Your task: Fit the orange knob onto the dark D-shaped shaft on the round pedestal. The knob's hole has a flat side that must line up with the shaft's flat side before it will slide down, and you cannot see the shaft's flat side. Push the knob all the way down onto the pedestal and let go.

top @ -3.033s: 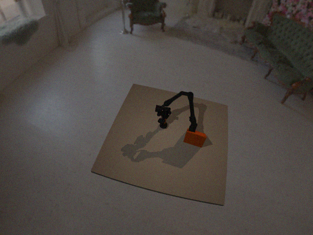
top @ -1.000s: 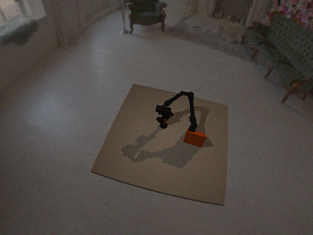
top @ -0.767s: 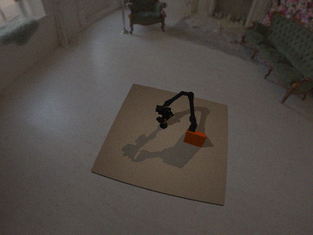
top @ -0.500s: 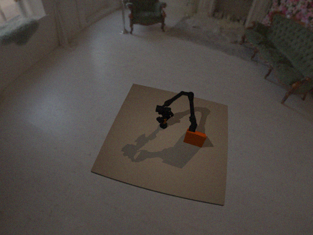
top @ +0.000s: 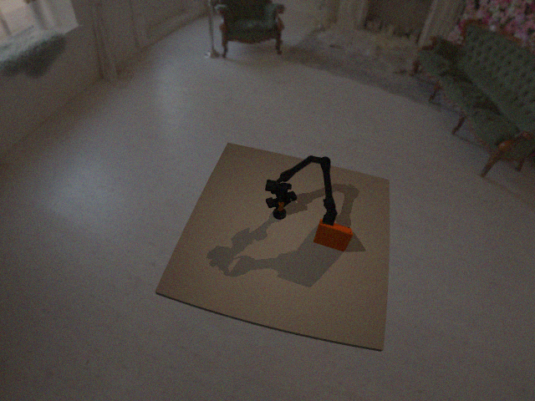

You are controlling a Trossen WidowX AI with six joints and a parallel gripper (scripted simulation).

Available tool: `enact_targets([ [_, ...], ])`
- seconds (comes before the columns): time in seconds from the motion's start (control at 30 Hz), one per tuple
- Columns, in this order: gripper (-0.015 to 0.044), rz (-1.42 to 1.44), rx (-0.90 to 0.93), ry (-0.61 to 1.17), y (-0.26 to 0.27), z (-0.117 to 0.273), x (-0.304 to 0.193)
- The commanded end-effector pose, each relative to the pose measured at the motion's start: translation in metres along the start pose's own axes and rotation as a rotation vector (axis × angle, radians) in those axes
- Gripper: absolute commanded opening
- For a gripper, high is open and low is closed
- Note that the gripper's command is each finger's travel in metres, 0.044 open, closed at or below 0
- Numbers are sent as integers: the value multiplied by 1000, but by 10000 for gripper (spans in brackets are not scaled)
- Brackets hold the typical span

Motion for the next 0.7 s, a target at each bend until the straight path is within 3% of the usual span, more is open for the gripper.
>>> enact_targets([
  [0.0, 0, -18, 5, -4, 2, -1, 1],
  [0.67, 0, -73, 5, -4, 0, 4, 1],
])
Point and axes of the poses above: the point midway between the two fingers, 35 mm back from their tips, its own z axis back along the fingers, its own y axis across the jaws, x = y × z, the point moved 8 cm from there along z, back along the fingers, and after that the axes turned 15 degrees about -z, right-handed, at the moved point
